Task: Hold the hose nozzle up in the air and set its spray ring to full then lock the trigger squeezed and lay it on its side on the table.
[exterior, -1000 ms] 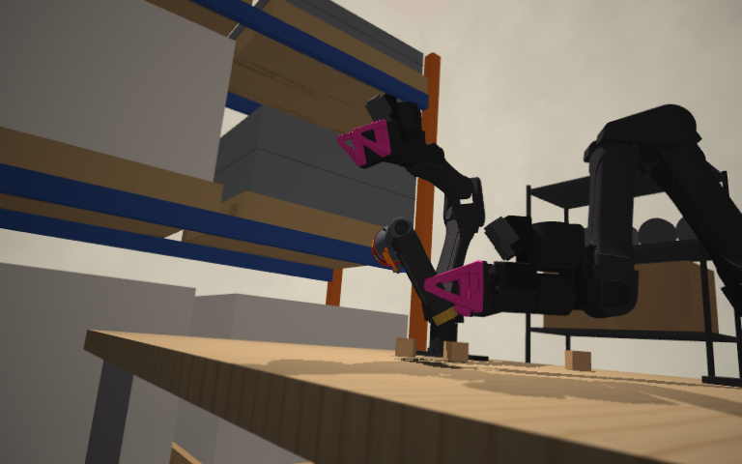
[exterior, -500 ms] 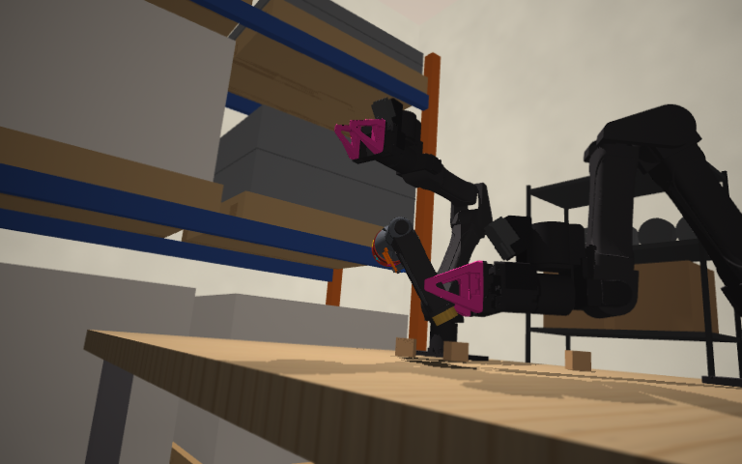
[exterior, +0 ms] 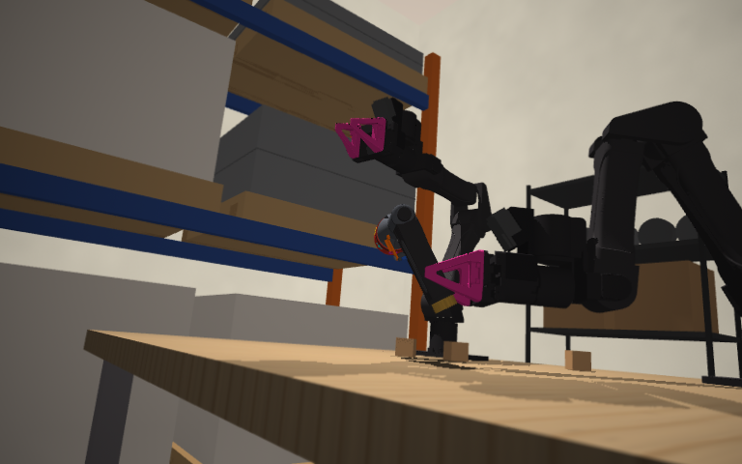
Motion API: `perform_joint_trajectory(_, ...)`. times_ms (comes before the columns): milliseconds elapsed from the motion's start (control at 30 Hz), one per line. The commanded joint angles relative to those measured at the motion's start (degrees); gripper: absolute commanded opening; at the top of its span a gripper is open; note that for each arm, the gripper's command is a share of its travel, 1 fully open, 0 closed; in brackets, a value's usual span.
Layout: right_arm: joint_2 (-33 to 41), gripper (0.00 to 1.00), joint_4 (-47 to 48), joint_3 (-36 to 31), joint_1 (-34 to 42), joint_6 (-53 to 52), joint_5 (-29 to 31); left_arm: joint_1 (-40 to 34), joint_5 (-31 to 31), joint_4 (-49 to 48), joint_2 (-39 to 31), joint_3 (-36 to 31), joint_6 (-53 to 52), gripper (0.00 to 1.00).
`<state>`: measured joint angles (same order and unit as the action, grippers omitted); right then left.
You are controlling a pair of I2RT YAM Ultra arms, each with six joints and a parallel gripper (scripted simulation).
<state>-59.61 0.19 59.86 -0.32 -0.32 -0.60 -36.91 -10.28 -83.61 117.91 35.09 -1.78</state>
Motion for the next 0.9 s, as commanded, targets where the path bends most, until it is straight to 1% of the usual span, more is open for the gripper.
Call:
perform_joint_trajectory(0, 0.35, 0.37, 1.91, 2.88, 0.66, -0.25, -0.19, -0.63, 0.1, -4.77, -2.91, 2.38, 0.64, 0.35)
perform_joint_trajectory(867, 0.35, 0.37, 1.92, 2.88, 0.66, -0.25, -0.19, -0.71, 0.01, -2.38, -3.62, 2.37, 0.63, 0.35)
